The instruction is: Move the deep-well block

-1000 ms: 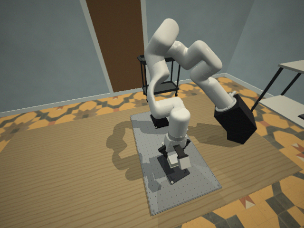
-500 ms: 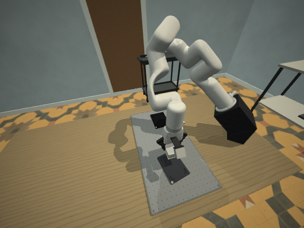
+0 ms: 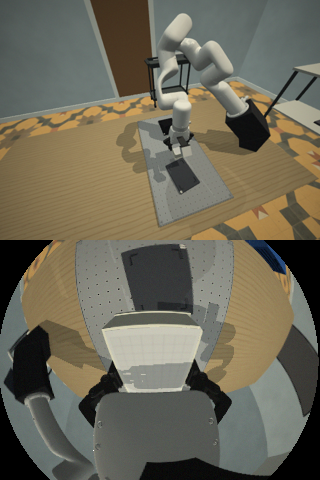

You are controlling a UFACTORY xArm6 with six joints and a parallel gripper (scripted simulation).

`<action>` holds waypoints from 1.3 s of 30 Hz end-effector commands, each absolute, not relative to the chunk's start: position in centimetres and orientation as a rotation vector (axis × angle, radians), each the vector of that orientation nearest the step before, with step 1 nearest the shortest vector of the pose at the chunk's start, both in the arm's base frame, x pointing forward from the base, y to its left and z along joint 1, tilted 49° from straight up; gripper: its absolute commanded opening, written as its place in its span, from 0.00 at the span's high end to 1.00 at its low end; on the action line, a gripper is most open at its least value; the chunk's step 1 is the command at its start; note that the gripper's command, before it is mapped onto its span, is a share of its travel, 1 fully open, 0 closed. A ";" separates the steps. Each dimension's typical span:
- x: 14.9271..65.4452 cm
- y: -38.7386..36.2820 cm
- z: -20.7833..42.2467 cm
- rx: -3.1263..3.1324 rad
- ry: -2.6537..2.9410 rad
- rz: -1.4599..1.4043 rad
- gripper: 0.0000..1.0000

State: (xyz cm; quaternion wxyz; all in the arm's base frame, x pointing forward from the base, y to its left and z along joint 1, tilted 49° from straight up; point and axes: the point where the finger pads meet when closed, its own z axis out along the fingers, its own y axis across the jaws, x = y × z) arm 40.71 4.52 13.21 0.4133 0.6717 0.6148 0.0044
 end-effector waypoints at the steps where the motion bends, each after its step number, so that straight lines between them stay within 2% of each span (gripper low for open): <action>1: 40.3 3.7 13.8 1.689 1.549 0.016 1.00; 39: 36.5 -5.8 18.7 1.688 1.548 0.016 1.00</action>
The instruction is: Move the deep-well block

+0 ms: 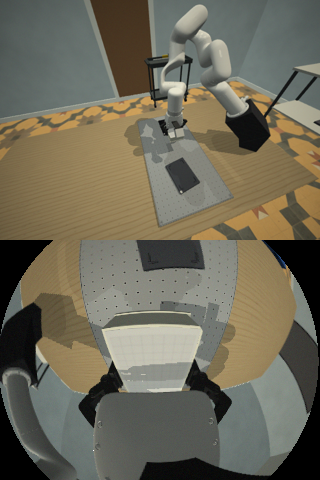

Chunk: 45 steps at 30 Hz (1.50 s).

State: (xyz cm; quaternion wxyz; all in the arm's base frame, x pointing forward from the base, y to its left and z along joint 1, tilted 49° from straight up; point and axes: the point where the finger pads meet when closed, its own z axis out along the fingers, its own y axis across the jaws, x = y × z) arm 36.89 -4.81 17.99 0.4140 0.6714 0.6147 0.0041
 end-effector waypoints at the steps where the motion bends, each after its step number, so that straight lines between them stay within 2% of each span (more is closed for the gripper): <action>1: 36.3 -6.1 18.8 1.688 1.548 0.016 1.00; 45: 31.9 -17.0 24.4 1.687 1.547 0.015 1.00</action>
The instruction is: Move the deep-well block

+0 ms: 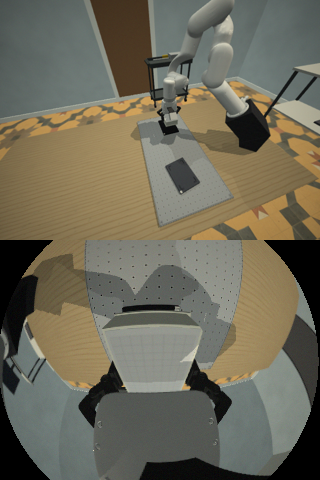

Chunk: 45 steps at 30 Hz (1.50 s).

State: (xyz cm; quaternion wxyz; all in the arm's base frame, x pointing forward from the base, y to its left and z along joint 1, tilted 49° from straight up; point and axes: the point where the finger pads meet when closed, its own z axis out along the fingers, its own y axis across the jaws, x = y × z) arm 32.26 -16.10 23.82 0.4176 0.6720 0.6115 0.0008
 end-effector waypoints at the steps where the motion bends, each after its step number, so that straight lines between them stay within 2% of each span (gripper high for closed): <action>1: 31.9 -17.0 24.4 1.687 1.547 0.015 1.00; 45: 31.3 -18.6 25.2 1.687 1.547 0.014 1.00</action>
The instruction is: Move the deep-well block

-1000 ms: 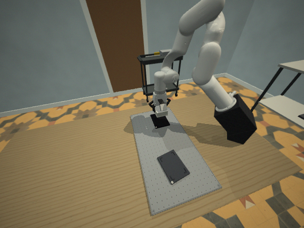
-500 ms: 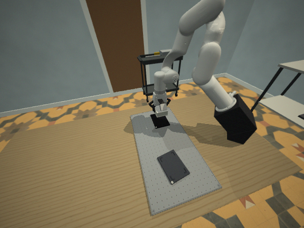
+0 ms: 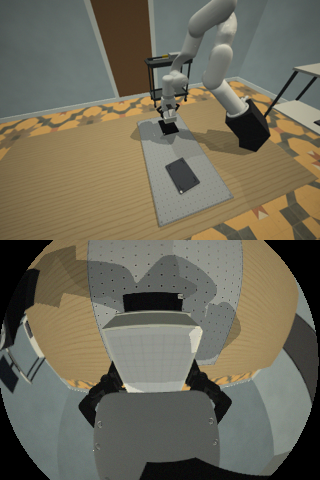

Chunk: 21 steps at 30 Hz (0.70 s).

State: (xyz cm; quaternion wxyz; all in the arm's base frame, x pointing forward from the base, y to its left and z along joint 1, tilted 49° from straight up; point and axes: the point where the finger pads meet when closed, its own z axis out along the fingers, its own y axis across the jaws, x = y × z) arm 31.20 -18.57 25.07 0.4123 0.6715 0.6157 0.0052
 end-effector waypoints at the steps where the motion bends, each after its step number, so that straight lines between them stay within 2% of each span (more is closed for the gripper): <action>1: 31.3 -18.6 25.1 1.687 1.547 0.014 1.00; 21: 32.9 -20.3 23.1 1.687 1.548 0.014 1.00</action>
